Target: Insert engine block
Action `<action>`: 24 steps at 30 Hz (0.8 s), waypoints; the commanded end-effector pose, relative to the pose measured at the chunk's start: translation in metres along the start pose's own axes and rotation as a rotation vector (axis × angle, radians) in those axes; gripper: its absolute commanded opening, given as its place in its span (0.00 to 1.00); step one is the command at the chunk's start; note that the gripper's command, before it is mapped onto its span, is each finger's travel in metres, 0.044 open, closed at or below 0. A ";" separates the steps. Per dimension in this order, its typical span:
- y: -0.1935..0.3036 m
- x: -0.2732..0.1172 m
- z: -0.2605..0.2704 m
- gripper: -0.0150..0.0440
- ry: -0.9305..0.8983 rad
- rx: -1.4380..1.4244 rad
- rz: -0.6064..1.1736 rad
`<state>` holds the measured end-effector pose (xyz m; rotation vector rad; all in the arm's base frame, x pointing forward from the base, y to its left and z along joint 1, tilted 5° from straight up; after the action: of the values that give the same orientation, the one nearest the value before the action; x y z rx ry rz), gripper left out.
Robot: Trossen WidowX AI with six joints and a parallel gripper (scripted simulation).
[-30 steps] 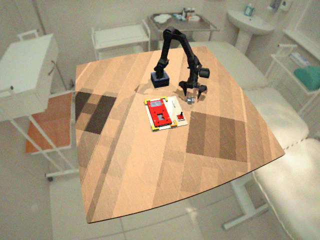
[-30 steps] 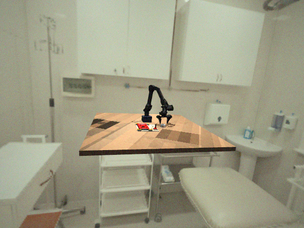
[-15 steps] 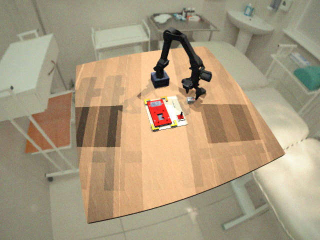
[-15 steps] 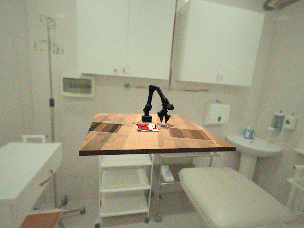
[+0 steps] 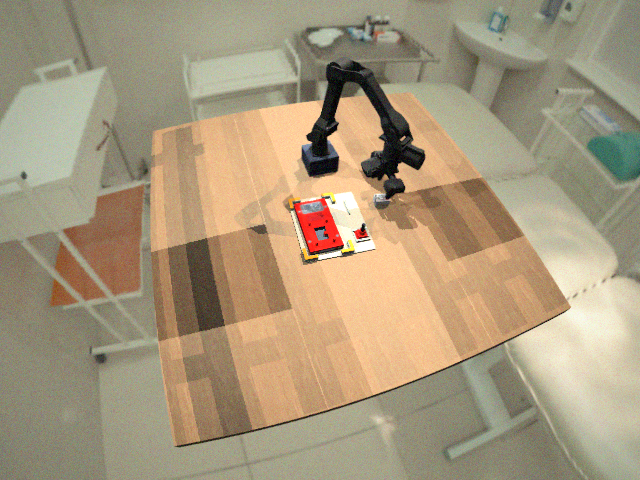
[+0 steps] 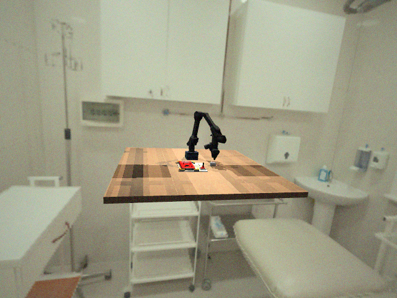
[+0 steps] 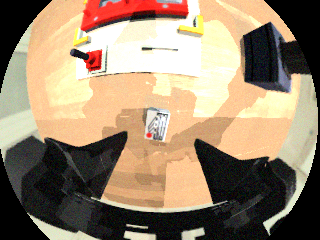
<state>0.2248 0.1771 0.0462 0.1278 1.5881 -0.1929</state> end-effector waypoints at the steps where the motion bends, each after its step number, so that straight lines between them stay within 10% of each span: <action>1: -0.001 -0.001 0.000 1.00 0.027 0.042 0.001; 24: 0.000 0.027 0.011 1.00 0.026 0.042 0.000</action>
<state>0.2362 0.1750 0.0276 0.1697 1.6010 -0.2255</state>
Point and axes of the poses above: the point midway between the two fingers, 35 mm back from their tips, its own x axis out along the fingers, its own z axis across the jaws, y = z × x, the point moved 4 cm from there along -x, back along the fingers, and after that the axes turned 10 degrees about x, right-handed, at the moved point
